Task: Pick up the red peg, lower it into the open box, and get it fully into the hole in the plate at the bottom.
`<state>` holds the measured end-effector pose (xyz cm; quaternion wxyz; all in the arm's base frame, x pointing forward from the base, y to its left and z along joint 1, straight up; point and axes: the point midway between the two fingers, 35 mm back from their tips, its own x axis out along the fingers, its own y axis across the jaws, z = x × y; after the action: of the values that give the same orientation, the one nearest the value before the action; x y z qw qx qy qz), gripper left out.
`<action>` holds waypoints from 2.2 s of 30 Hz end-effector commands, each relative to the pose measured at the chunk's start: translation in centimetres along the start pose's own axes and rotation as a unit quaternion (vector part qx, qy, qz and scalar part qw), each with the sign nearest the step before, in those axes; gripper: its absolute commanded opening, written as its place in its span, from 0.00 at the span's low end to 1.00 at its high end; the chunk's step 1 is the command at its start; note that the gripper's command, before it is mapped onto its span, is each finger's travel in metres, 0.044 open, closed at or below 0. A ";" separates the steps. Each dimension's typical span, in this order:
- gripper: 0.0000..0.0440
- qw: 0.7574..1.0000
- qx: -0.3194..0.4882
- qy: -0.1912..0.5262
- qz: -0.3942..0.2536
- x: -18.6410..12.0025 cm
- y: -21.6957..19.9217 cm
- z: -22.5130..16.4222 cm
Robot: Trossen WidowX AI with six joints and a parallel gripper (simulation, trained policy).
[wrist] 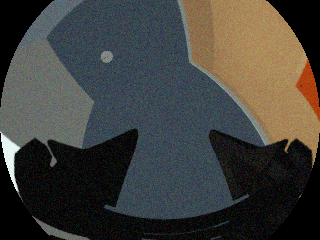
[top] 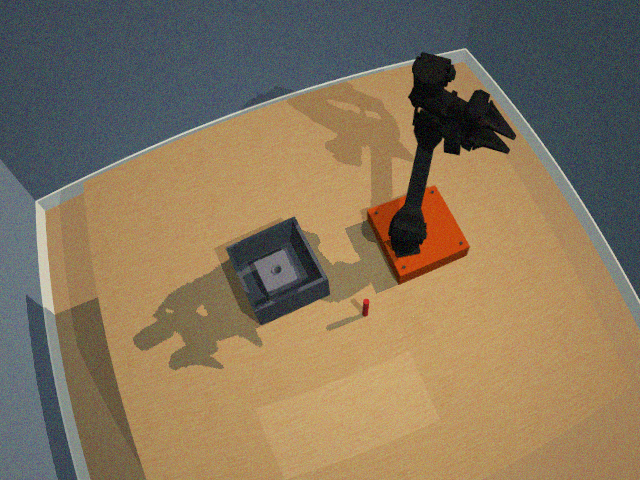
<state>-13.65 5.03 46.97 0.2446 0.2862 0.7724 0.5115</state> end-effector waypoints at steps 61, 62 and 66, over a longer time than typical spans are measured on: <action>1.00 0.667 0.397 -0.514 -0.365 -8.9 -24.7 37.1; 1.00 0.664 0.399 -0.514 -0.369 -8.9 -25.2 37.3; 1.00 0.652 0.404 -0.513 -0.385 -8.9 -26.8 38.0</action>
<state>13.13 15.38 10.07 0.6364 0.2575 0.6959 -0.2105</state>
